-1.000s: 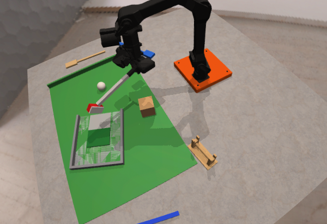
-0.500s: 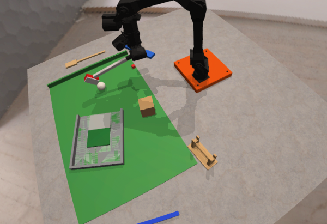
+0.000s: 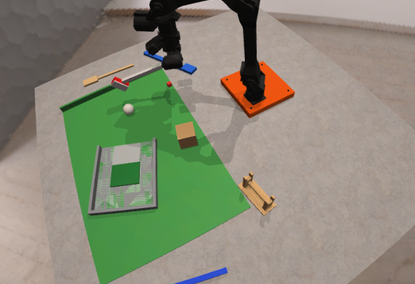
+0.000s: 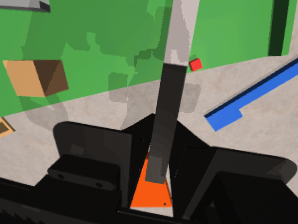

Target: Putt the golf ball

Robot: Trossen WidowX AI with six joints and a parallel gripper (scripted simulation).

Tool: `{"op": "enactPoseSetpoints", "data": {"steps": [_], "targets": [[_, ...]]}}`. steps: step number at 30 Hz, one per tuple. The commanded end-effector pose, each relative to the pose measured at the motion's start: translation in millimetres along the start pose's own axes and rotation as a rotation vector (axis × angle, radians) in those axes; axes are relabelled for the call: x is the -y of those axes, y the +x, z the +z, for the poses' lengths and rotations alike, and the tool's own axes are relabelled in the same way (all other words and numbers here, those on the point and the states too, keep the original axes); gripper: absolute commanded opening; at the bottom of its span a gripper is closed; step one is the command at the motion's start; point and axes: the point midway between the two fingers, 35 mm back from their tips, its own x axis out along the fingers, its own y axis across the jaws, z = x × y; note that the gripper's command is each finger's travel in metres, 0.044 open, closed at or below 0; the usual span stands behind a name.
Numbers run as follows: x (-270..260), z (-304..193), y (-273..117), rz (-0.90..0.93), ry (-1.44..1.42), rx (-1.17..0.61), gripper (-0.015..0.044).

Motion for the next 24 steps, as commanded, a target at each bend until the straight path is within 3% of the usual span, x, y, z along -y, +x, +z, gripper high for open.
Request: {"op": "enactPoseSetpoints", "data": {"steps": [1, 24], "targets": [[0.5, -0.6, 12.1, 0.000, 0.008, -0.006, 0.0000], [-0.1, -1.3, 53.8, 0.000, 0.008, -0.006, 0.0000]]}}
